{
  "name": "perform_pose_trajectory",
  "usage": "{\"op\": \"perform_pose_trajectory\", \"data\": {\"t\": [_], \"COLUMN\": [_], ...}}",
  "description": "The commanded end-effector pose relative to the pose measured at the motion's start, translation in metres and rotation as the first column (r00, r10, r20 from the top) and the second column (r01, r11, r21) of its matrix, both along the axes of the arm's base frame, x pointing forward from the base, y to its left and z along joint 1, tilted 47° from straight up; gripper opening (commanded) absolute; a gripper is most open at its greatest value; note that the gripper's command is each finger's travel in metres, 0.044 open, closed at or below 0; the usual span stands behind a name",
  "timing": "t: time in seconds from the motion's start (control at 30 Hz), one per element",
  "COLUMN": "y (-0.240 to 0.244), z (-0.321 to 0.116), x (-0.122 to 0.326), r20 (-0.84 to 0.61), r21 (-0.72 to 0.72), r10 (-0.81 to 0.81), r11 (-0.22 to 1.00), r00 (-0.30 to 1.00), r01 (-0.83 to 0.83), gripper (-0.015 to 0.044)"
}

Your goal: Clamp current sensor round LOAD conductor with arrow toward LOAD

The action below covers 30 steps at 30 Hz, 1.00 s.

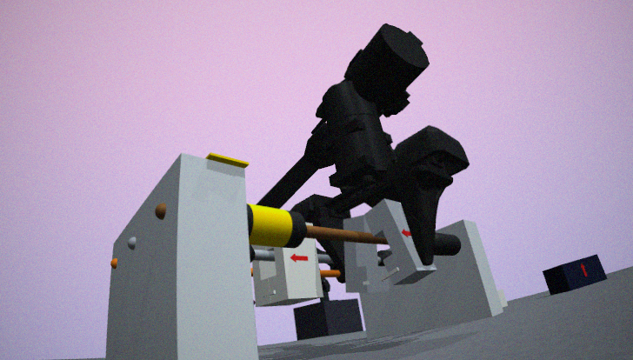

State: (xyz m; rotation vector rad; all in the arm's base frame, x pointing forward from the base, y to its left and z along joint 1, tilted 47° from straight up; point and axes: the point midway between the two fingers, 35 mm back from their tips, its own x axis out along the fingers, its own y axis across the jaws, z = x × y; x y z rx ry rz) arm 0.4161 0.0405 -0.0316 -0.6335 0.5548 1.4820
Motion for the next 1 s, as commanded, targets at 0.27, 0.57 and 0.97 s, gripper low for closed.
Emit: {"op": "perform_pose_trajectory", "data": {"t": [0.27,0.57,0.97], "y": [-0.0107,-0.0107,-0.0107], "z": [0.0085,0.0085,0.0085], "x": [-0.0005,-0.0005,-0.0005], "r20": [-0.012,-0.012,-0.012], "r21": [0.002,0.002,0.002], "r10": [-0.003,-0.003,-0.003], "r11": [1.0,1.0,1.0], "r00": [1.0,1.0,1.0], "r01": [0.003,0.003,0.003], "gripper": [0.0,0.0,0.0]}}
